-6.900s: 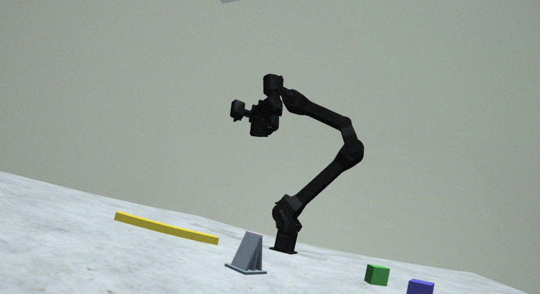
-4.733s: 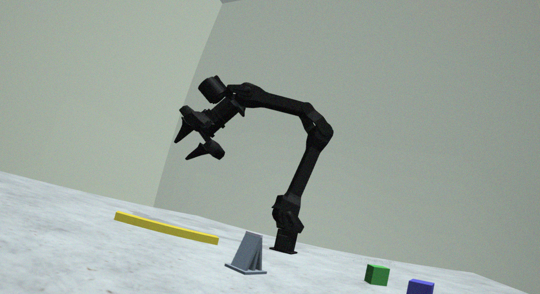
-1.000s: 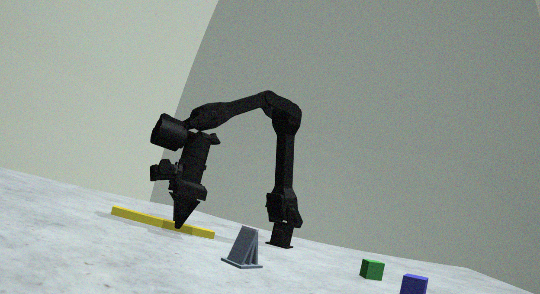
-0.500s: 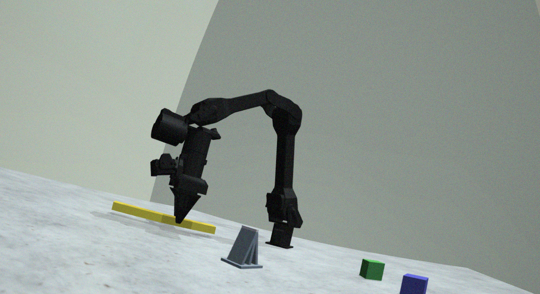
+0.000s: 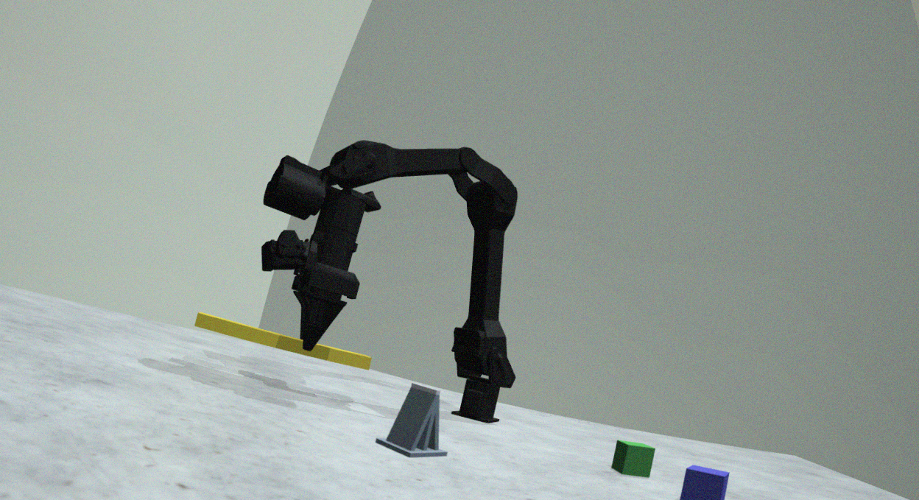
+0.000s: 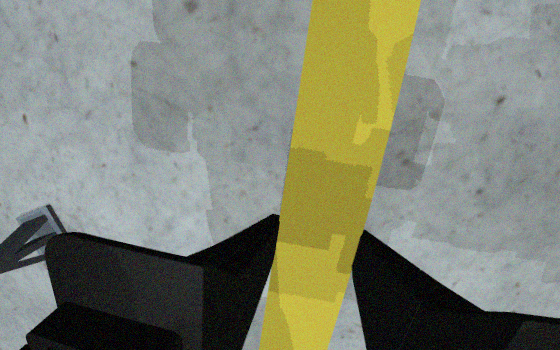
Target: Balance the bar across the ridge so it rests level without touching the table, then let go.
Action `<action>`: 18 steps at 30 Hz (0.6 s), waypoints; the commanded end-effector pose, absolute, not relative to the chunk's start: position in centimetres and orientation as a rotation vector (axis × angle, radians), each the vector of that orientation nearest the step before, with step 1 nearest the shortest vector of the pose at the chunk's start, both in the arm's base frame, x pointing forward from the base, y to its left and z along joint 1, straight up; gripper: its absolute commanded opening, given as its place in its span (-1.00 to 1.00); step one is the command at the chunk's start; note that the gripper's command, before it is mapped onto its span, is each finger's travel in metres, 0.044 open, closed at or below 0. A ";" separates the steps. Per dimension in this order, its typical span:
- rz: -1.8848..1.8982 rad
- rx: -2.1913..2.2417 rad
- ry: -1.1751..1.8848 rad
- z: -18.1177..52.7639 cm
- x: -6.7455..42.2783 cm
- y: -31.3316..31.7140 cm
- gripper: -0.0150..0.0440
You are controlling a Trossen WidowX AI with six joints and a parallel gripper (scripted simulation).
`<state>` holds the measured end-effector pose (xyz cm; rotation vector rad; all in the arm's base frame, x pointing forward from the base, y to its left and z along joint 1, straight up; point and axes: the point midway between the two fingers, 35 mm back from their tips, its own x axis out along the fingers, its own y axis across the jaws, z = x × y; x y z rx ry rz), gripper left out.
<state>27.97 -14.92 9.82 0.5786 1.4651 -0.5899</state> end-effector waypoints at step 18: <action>-0.590 0.585 1.459 15.4 27.5 -14.6 -0.49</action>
